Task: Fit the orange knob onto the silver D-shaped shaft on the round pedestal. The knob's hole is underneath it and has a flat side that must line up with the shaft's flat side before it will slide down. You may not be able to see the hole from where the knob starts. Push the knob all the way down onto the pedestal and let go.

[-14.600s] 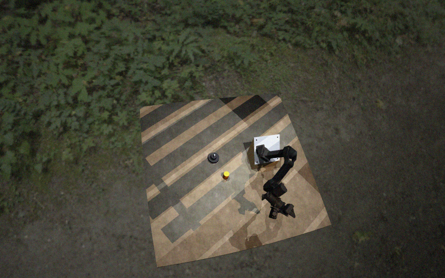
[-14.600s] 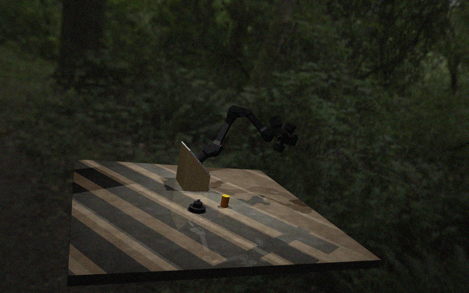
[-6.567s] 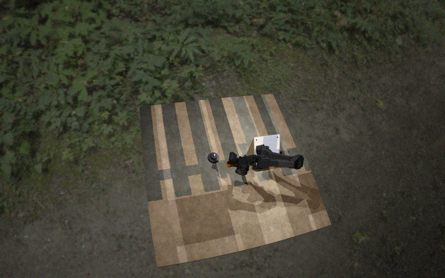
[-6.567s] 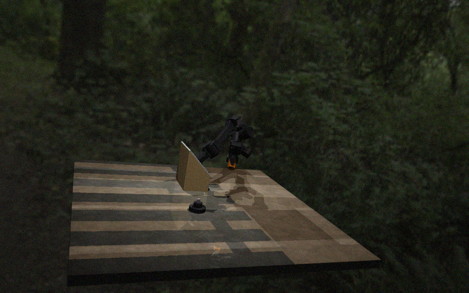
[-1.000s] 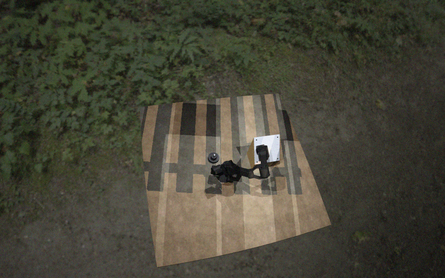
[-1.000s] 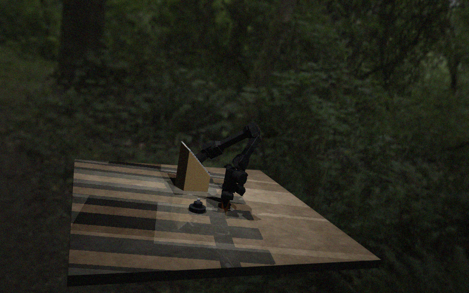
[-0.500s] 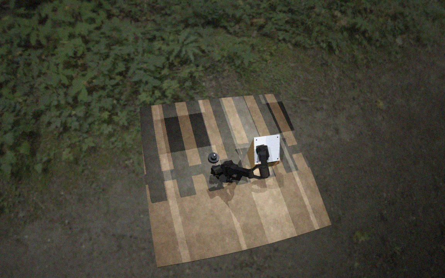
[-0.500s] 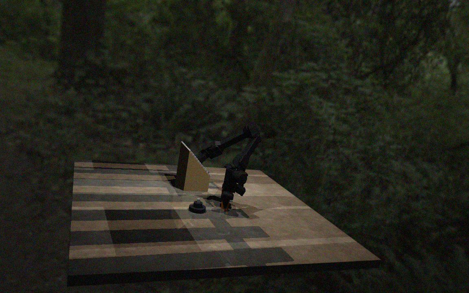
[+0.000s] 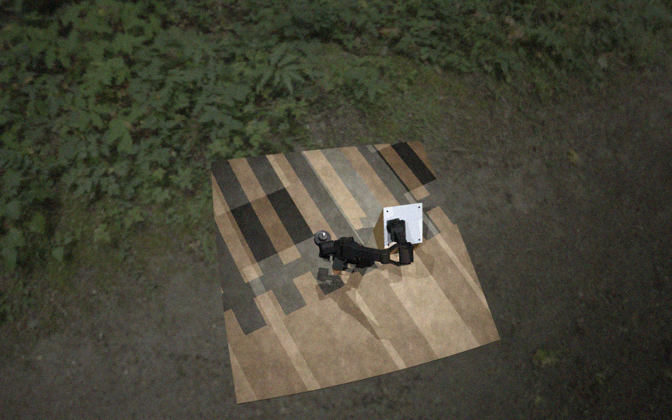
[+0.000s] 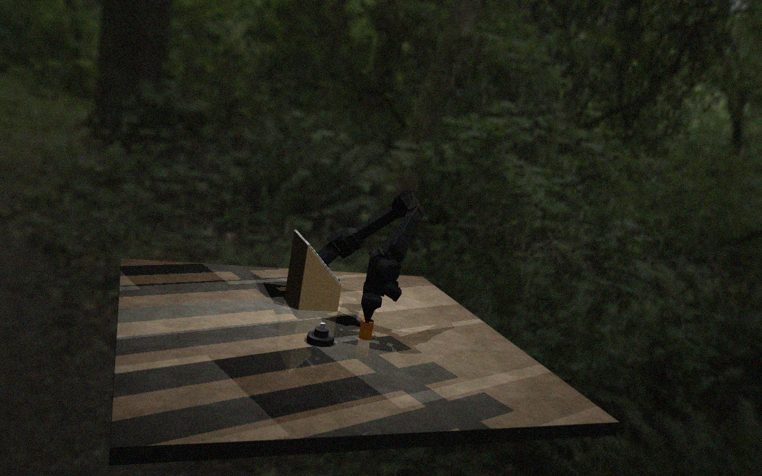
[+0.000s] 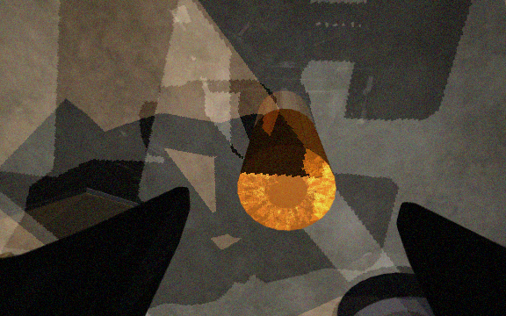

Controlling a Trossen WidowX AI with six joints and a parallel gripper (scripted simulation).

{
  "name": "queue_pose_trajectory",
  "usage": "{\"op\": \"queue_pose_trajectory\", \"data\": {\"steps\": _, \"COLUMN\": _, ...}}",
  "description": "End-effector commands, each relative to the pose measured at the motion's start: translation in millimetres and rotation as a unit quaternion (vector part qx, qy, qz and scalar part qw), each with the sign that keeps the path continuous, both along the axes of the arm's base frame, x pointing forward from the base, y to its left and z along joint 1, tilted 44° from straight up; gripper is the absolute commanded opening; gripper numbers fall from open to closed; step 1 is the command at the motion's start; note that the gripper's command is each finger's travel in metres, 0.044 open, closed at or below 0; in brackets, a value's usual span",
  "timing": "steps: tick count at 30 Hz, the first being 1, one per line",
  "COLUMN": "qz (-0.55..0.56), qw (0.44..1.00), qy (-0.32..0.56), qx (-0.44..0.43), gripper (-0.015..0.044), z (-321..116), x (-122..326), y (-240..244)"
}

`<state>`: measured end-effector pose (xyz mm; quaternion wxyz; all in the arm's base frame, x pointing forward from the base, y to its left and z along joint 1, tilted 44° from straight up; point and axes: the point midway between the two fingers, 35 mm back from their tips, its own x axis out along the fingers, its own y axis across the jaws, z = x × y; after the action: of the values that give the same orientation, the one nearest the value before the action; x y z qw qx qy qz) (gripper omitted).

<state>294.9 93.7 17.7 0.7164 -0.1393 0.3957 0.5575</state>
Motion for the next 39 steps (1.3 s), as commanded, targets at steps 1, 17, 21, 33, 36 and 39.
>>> {"op": "queue_pose_trajectory", "data": {"steps": 1, "qz": 0.0, "qw": 1.0, "qy": -0.004, "qx": 0.004, "gripper": 0.044, "z": 18.5, "x": -2.2, "y": -14.0}}
{"op": "queue_pose_trajectory", "data": {"steps": 17, "qz": 0.001, "qw": 1.0, "qy": -0.004, "qx": 0.004, "gripper": 0.044, "z": 1.8, "x": -0.3, "y": 0.8}}
{"op": "queue_pose_trajectory", "data": {"steps": 21, "qz": 0.001, "qw": 1.0, "qy": -0.004, "qx": 0.004, "gripper": 0.044, "z": -3.0, "x": 0.7, "y": 5.1}}
{"op": "queue_pose_trajectory", "data": {"steps": 33, "qz": 0.001, "qw": 1.0, "qy": -0.004, "qx": 0.004, "gripper": 0.044, "z": -17.0, "x": 2.6, "y": 18.6}}
{"op": "queue_pose_trajectory", "data": {"steps": 36, "qz": 0.001, "qw": 1.0, "qy": -0.004, "qx": 0.004, "gripper": 0.044, "z": -20.4, "x": 2.9, "y": 22.0}}
{"op": "queue_pose_trajectory", "data": {"steps": 39, "qz": 0.001, "qw": 1.0, "qy": -0.004, "qx": 0.004, "gripper": 0.044, "z": -23.8, "x": 3.0, "y": 25.4}}
